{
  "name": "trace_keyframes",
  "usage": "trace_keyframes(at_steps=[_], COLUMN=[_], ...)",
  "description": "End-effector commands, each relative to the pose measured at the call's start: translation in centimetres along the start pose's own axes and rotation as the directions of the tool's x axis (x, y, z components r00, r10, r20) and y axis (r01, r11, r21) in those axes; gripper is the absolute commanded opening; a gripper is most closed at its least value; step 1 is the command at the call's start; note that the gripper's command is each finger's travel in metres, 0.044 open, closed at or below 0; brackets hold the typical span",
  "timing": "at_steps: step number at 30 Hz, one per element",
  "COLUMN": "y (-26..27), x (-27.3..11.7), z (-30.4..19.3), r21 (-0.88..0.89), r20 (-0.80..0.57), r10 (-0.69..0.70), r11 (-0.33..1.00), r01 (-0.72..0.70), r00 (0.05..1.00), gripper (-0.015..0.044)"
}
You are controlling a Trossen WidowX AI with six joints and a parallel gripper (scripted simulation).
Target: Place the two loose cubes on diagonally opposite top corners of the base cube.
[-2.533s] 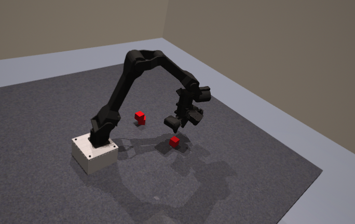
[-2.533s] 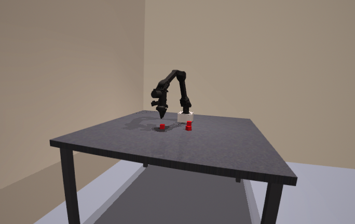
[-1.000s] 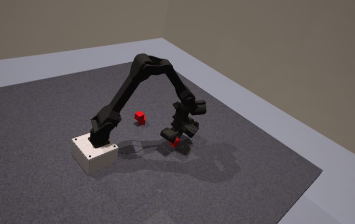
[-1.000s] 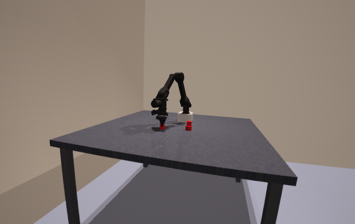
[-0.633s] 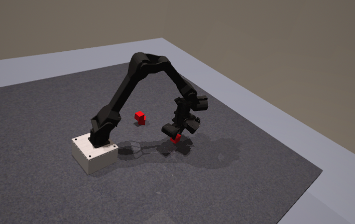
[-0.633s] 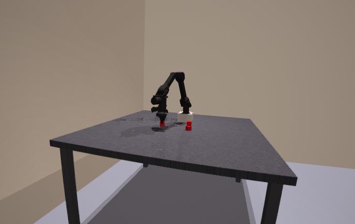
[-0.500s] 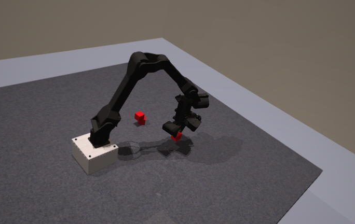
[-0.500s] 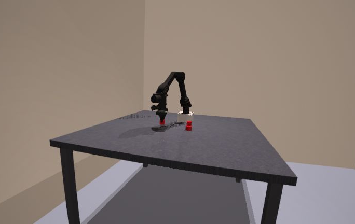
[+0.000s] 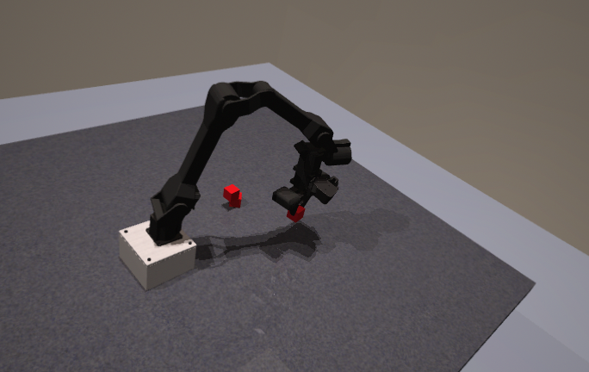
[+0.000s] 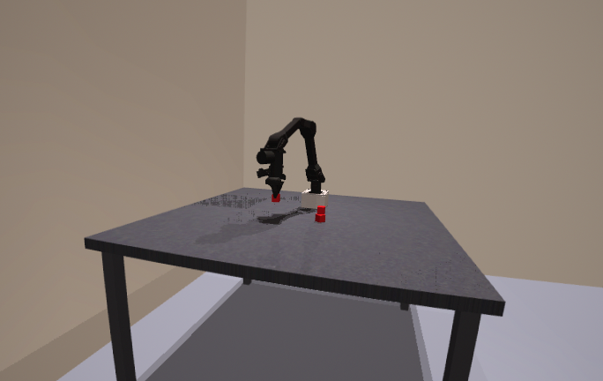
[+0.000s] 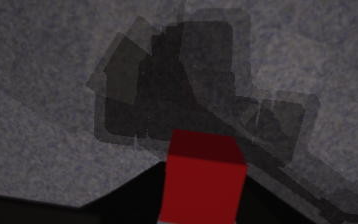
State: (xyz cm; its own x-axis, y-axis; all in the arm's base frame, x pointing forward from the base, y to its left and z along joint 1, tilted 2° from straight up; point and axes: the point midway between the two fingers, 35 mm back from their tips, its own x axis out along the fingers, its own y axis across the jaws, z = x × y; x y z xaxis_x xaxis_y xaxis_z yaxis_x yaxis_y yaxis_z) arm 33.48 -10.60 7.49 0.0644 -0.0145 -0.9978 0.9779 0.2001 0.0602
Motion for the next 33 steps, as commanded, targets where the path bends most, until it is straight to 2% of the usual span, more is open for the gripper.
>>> trace_keyframes(at_steps=[1,8,20,33], y=[0.0,-0.1,1.2,2.1], x=[-1.4,-2.5,-2.2,-2.0], z=[0.0,-0.3,-4.0,-8.2], r21=[0.006,-0.01,-0.283,-0.557], r20=[0.003,0.003,-0.002,-0.006], r10=[0.002,0.002,0.003,0.003], r11=[1.0,1.0,0.959,0.83], r01=[-0.002,-0.002,-0.003,-0.006], r00=[1.0,1.0,1.0,1.0], gripper=[0.0105,0.0105,0.0105,0.0105])
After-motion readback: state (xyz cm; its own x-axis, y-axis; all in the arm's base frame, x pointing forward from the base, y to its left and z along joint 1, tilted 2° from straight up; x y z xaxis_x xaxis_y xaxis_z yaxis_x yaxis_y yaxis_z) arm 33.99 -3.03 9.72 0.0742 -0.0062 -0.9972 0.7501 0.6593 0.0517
